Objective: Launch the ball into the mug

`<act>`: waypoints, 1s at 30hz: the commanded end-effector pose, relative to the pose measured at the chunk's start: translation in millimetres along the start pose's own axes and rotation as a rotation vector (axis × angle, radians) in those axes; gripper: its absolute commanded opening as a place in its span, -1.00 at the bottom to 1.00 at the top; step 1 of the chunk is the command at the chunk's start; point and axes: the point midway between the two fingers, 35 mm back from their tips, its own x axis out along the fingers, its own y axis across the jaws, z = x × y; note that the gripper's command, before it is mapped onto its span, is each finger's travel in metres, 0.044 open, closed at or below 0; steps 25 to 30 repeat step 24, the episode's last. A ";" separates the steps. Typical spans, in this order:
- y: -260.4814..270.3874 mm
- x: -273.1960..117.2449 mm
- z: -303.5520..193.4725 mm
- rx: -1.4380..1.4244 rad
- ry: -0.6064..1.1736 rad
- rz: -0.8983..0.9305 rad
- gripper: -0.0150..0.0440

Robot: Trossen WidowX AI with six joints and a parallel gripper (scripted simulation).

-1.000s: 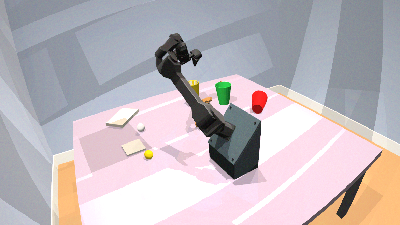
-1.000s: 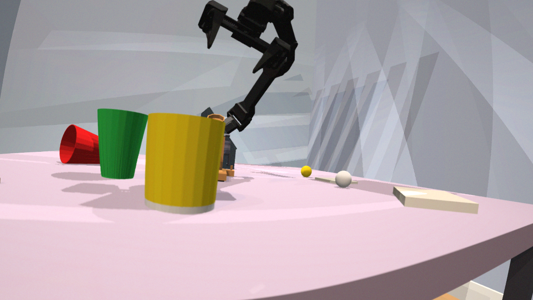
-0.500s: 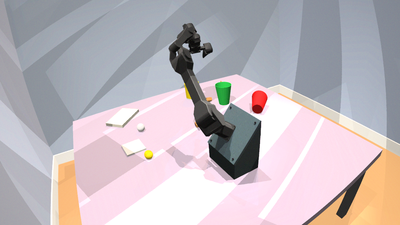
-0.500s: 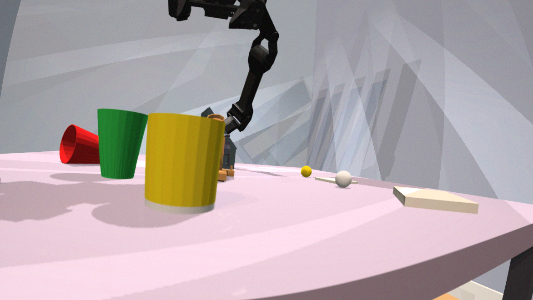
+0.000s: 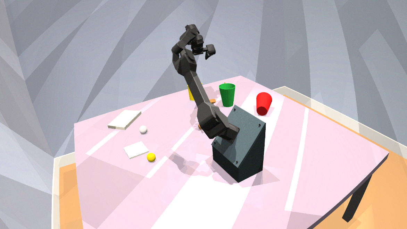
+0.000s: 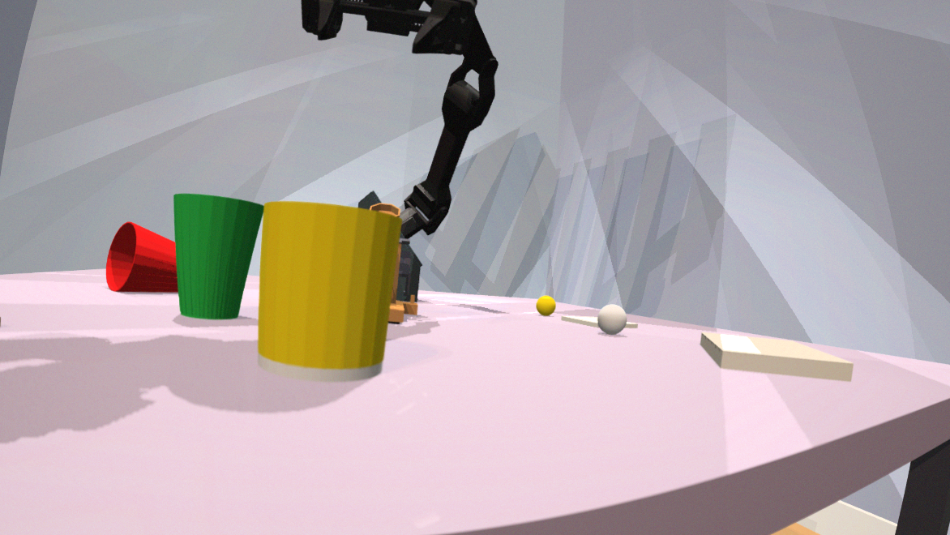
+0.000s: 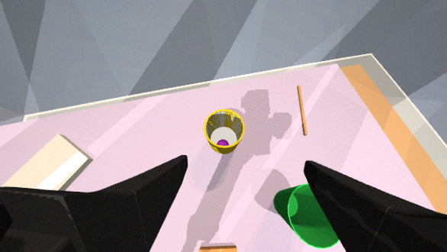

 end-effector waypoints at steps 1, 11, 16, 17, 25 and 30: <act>1.9 1.5 -0.6 0.005 0.003 0.007 1.00; 0.0 0.0 0.1 0.000 0.000 0.000 1.00; 0.0 0.0 0.1 0.000 0.000 0.000 1.00; 0.0 0.0 0.1 0.000 0.000 0.000 1.00; 0.0 0.0 0.1 0.000 0.000 0.000 1.00; 0.0 0.0 0.1 0.000 0.000 0.000 1.00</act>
